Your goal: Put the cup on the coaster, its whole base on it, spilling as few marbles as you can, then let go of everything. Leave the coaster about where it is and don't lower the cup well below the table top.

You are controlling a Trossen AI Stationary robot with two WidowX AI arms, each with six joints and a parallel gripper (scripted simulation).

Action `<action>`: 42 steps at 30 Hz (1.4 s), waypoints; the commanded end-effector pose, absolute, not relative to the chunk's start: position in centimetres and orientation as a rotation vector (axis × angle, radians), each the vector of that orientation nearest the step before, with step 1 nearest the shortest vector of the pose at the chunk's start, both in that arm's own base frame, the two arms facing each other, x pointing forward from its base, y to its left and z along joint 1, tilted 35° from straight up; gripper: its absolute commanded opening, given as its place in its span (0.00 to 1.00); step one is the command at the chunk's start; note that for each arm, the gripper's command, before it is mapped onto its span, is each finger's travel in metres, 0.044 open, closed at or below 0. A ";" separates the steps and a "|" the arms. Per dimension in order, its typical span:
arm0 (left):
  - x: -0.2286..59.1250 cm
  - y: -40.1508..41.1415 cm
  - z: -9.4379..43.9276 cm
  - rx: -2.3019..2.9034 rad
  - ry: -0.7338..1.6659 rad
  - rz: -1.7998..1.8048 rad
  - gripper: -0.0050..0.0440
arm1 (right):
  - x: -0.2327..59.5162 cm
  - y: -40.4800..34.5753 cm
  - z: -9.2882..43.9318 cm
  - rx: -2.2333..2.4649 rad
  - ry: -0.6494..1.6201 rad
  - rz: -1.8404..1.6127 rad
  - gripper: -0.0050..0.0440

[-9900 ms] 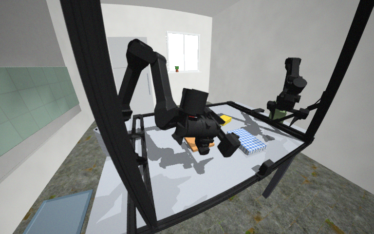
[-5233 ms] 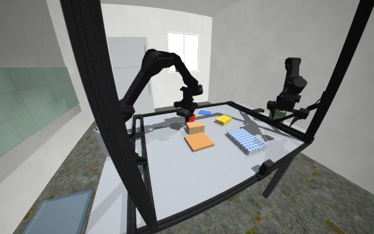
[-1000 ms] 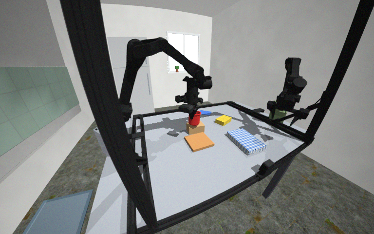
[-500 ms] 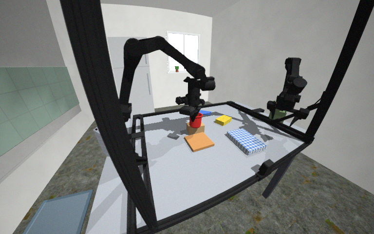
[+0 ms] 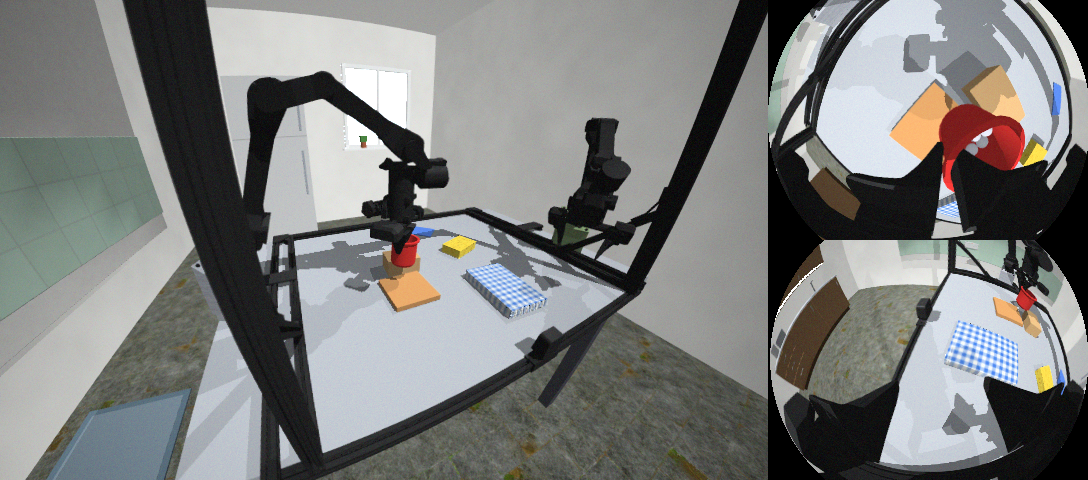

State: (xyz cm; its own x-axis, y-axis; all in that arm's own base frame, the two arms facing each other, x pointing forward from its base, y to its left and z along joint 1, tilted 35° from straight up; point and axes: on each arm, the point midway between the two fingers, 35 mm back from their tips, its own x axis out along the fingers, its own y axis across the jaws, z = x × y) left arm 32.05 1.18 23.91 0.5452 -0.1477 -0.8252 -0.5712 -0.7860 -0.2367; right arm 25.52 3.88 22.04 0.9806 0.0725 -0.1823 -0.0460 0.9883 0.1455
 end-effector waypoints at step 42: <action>32.6 -3.4 23.5 -2.302 0.569 1.147 0.10 | 25.5 3.8 22.0 0.138 0.191 0.057 0.92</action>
State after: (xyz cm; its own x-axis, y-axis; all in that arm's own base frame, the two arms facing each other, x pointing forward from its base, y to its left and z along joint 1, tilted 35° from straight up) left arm 32.29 -3.41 24.31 0.5686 -0.1468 -0.8094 -0.5645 -0.7853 -0.2542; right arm 25.52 3.88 22.04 0.9806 0.0724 -0.1823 -0.0460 0.9883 0.1454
